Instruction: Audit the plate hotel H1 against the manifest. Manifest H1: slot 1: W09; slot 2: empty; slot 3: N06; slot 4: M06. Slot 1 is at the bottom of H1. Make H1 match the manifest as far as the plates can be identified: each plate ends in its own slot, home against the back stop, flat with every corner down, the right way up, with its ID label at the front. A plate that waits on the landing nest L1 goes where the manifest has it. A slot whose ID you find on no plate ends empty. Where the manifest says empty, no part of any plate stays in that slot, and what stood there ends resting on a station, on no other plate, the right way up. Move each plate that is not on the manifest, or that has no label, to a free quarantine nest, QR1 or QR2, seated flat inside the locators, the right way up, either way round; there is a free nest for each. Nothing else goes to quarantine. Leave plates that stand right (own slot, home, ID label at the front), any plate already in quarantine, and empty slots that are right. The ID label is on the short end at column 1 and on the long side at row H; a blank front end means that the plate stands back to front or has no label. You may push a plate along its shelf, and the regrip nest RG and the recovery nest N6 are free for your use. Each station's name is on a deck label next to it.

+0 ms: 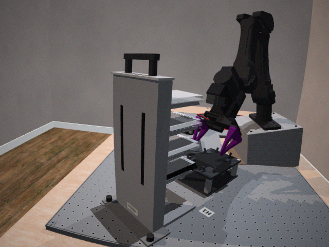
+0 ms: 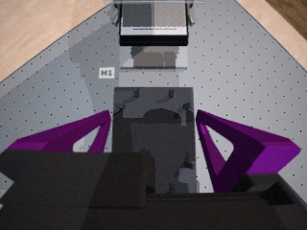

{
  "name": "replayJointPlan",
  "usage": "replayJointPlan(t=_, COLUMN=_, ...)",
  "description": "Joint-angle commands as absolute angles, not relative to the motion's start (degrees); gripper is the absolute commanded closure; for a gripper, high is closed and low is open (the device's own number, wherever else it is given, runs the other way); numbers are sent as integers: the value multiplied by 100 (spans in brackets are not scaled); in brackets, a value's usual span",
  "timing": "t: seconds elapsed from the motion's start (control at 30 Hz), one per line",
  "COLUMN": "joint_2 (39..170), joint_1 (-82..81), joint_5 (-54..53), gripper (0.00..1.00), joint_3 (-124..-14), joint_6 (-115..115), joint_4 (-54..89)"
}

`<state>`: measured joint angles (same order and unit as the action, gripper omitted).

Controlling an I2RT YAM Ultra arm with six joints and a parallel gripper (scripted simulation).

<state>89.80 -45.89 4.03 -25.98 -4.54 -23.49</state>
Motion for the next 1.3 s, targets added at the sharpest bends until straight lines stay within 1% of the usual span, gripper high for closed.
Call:
replayJointPlan(t=0.0, joint_2=9060, joint_1=-4584, joint_5=386, gripper=0, joint_3=-2601, joint_6=-480, joint_4=-2720)
replayJointPlan(t=0.33, joint_2=9249, joint_1=-4568, joint_5=373, gripper=0, joint_3=-2562, joint_6=-490, joint_4=-2949)
replayJointPlan(t=1.0, joint_2=9737, joint_1=-4577, joint_5=380, gripper=0, joint_3=-3260, joint_6=-485, joint_4=-2744)
replayJointPlan(t=1.27, joint_2=9737, joint_1=-4577, joint_5=380, gripper=0, joint_3=-3260, joint_6=-485, joint_4=-2744)
